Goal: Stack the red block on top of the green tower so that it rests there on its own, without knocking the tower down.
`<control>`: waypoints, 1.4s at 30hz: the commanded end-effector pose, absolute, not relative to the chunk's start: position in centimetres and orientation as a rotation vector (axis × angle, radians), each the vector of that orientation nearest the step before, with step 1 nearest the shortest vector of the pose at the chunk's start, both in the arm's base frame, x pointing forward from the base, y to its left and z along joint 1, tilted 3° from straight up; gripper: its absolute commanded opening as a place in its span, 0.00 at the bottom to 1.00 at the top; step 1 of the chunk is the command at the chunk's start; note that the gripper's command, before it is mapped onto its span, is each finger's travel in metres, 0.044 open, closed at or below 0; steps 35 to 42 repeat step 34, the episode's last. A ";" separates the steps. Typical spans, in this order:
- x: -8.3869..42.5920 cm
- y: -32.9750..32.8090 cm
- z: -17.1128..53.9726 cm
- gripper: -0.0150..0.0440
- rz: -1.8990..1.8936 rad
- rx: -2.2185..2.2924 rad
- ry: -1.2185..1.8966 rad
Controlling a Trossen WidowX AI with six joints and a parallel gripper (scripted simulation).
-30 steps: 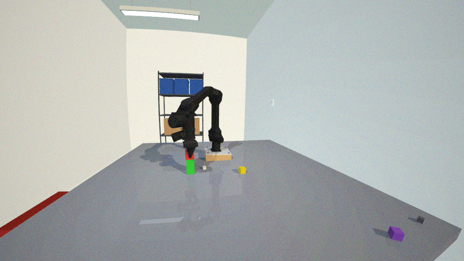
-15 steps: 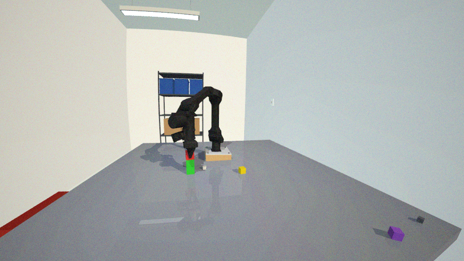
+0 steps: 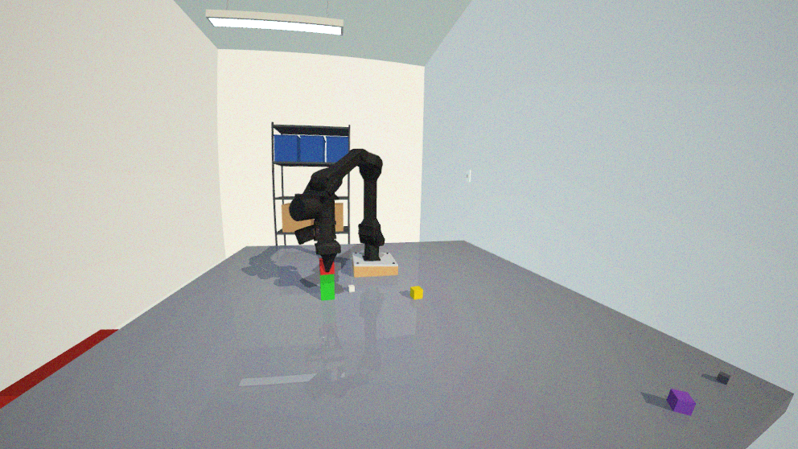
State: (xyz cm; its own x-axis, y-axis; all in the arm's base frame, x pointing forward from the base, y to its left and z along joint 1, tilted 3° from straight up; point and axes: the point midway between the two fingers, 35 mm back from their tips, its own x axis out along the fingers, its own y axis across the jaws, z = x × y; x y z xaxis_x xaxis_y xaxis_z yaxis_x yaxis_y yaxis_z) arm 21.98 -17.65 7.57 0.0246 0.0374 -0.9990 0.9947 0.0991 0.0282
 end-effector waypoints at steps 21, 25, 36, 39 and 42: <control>22.0 -17.7 7.5 1.00 -1.099 1.174 1.261; 22.0 -17.7 7.5 1.00 -1.099 1.174 1.261; 22.0 -17.7 7.5 1.00 -1.099 1.174 1.261; 22.0 -17.7 7.5 1.00 -1.099 1.174 1.261; 22.0 -17.7 7.5 1.00 -1.099 1.174 1.261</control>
